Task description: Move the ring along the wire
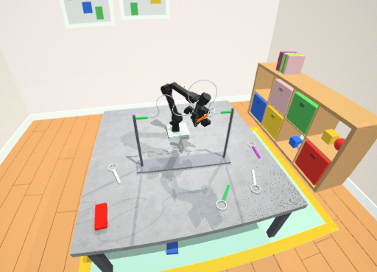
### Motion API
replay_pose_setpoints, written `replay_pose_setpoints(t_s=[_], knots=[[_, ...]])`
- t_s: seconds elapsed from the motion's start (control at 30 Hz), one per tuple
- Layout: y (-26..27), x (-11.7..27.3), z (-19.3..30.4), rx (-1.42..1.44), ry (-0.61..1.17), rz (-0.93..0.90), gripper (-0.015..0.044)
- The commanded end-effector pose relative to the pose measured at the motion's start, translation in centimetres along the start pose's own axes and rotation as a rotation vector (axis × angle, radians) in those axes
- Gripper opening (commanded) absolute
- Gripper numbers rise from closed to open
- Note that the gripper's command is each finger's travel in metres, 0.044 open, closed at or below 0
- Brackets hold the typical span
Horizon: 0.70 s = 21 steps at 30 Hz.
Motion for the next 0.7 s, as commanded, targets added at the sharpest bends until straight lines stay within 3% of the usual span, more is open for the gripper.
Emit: replay_pose_setpoints(t_s=[0.0, 0.67], knots=[[0.9, 0.3, -0.5, -0.089, 0.002, -0.040, -0.0150], [5.6, 1.8, -2.8, -0.452, 0.034, -0.213, -0.0150]])
Point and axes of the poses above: the point midway between the two fingers, 35 mm back from their tips, its own x axis back along the fingers, its own y axis across the jaws, z = x × y, the point moved 9 cm from there along x, back along the fingers, and after that the axes turned 5 degrees about x, right-handed, at the moved point
